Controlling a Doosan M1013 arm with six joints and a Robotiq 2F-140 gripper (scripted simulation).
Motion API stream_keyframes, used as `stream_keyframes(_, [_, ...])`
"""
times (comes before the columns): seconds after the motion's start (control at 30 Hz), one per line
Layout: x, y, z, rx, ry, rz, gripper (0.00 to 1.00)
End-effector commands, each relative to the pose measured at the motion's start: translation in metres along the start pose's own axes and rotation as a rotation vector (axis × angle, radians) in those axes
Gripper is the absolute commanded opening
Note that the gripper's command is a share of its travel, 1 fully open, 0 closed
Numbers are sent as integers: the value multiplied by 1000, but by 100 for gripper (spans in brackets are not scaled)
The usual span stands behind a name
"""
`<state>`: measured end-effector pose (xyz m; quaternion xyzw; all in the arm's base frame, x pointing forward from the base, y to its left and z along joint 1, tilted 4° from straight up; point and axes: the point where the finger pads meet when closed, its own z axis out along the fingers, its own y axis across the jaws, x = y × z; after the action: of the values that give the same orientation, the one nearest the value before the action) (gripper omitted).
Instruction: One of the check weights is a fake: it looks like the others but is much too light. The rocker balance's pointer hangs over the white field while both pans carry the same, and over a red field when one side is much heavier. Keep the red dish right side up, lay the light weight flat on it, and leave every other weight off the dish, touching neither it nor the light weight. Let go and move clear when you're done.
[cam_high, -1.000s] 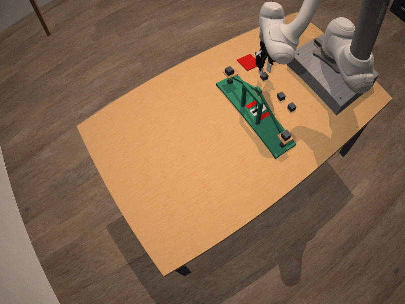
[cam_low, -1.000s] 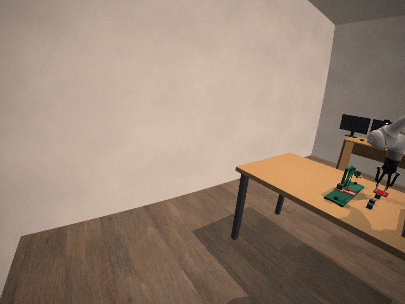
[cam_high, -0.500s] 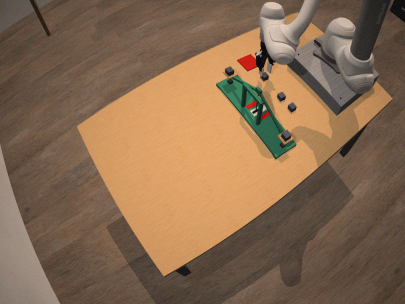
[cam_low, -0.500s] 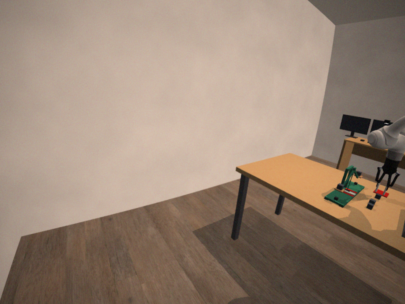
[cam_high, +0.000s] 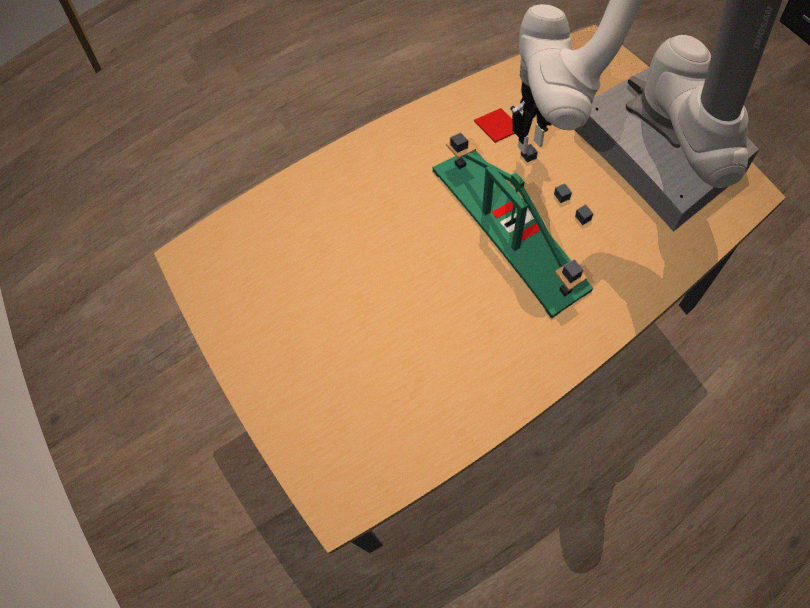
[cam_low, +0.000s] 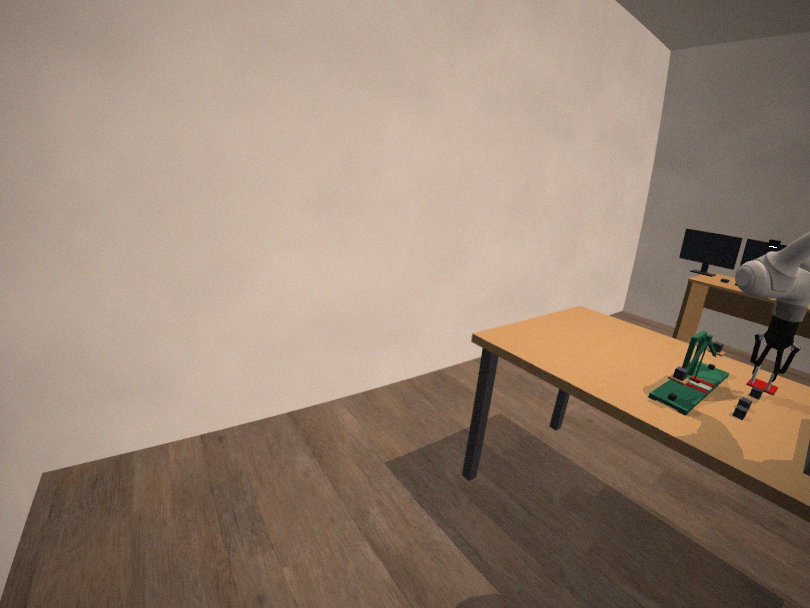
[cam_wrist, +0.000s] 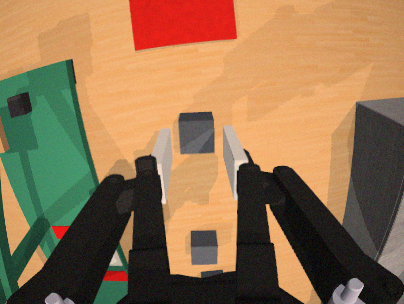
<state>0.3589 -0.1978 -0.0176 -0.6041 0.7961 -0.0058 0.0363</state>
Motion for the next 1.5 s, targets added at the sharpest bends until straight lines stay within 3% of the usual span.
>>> stream_keyframes(0.0, [-2,0,3,3,-1,3,35])
stream_keyframes(1.07, [-2,0,4,3,-1,3,35])
stream_keyframes(1.47, [-2,0,25,3,-1,3,35])
